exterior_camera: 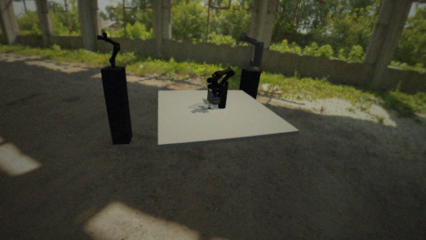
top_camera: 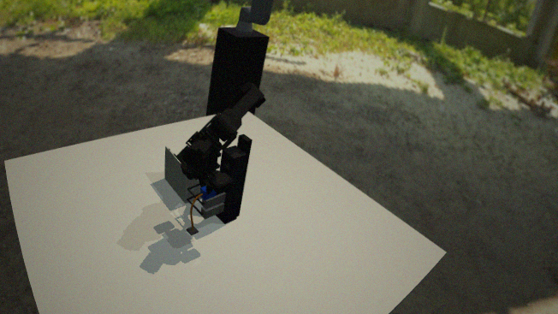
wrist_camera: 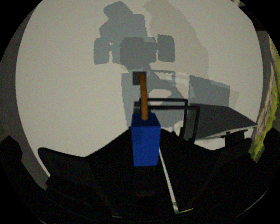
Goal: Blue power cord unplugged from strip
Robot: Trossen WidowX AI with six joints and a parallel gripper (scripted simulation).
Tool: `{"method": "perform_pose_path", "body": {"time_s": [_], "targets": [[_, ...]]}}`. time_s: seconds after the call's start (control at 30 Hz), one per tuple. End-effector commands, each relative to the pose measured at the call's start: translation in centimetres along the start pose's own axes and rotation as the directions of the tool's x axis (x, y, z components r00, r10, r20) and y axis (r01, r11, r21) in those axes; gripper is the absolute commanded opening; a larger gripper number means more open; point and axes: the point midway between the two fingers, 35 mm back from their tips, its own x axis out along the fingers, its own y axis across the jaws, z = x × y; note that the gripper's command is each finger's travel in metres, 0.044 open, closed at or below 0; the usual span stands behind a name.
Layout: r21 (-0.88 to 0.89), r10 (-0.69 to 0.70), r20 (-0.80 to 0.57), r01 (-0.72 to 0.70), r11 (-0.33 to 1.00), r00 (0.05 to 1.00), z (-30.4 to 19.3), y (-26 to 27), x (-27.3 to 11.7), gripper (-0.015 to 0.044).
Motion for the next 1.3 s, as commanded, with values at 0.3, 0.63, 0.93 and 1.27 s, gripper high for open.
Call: {"method": "perform_pose_path", "body": {"time_s": [0.3, 0.63, 0.93, 1.27], "targets": [[-0.004, 0.016, 0.047, -0.016, 1.000, 0.999, 2.5, 0.0, -0.6, 0.0105], [-0.004, 0.016, 0.047, -0.016, 1.000, 0.999, 2.7, 0.0, -0.7, 0.0367], [-0.005, 0.016, 0.050, -0.016, 1.000, 0.999, 8.4, 0.0, -2.2, 0.0440], [-0.005, 0.016, 0.050, -0.016, 1.000, 0.999, 8.4, 0.0, -2.2, 0.0440]]}}
